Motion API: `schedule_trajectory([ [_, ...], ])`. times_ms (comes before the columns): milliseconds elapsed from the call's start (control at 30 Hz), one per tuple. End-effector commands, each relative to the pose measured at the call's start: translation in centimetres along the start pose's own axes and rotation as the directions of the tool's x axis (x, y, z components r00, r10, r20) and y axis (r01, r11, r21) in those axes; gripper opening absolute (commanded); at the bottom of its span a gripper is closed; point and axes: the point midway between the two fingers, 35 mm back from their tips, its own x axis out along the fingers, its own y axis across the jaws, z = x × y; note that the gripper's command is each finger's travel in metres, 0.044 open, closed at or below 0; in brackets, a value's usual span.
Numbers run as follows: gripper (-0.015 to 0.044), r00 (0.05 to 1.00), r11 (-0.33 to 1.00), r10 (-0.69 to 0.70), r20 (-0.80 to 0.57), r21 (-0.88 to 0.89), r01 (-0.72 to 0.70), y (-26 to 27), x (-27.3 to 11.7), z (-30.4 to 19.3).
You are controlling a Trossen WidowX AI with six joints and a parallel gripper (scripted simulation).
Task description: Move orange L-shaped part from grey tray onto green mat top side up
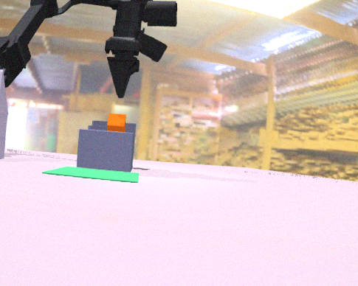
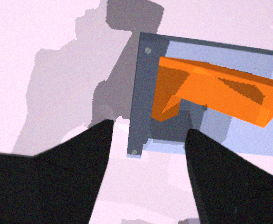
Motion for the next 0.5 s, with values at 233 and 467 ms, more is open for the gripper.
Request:
schedule_trajectory([
  [233, 0.0180, 1.000, 1.000, -0.001, 0.003, 0.001, 0.001, -0.01, -0.02, 0.06],
  [467, 0.0280, 1.000, 0.980, -0.004, 0.002, -0.197, 0.004, -0.97, -0.07, 0.29],
])
